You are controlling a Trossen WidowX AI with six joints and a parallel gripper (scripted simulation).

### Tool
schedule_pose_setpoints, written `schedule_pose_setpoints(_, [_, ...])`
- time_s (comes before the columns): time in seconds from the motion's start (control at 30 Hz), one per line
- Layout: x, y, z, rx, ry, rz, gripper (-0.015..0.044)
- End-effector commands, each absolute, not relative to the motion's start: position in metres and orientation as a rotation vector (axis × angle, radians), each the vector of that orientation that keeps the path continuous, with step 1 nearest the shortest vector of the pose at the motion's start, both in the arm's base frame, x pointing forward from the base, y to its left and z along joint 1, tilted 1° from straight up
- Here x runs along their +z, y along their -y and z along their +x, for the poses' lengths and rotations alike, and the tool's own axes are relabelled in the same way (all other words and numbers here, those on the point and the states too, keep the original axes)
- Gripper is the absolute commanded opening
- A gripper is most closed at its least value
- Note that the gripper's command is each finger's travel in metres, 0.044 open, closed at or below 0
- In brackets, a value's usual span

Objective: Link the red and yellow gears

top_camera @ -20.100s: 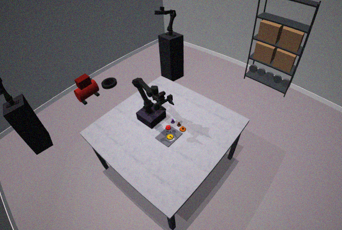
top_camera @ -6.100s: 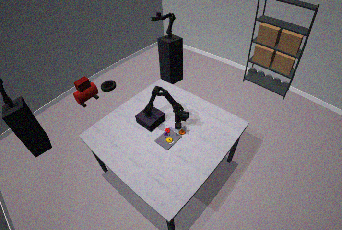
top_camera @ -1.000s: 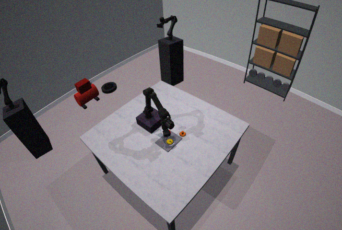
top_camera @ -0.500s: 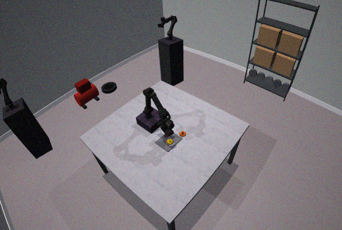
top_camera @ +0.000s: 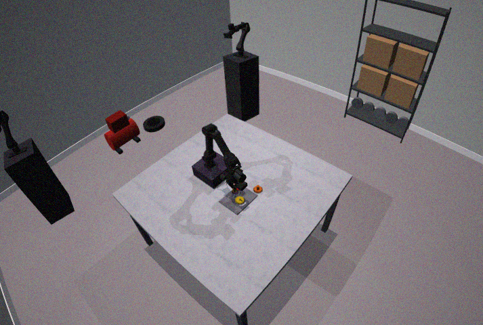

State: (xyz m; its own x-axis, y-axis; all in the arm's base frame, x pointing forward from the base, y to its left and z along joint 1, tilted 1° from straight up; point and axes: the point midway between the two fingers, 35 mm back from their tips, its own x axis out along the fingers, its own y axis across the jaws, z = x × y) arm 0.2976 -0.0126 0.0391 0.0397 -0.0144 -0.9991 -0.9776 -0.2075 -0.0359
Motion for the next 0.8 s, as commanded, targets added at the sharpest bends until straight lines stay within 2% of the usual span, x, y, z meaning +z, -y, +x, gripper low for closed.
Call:
schedule_pose_setpoints(0.0, [0.039,0.013,0.298,1.347,-1.071,-1.422,0.0])
schedule_pose_setpoints(0.43, [0.024,0.013,0.298,1.538,-0.911,-1.619,0.0])
schedule_pose_setpoints(0.77, [0.011,0.014,0.299,1.496,-0.949,-1.576,0.0])
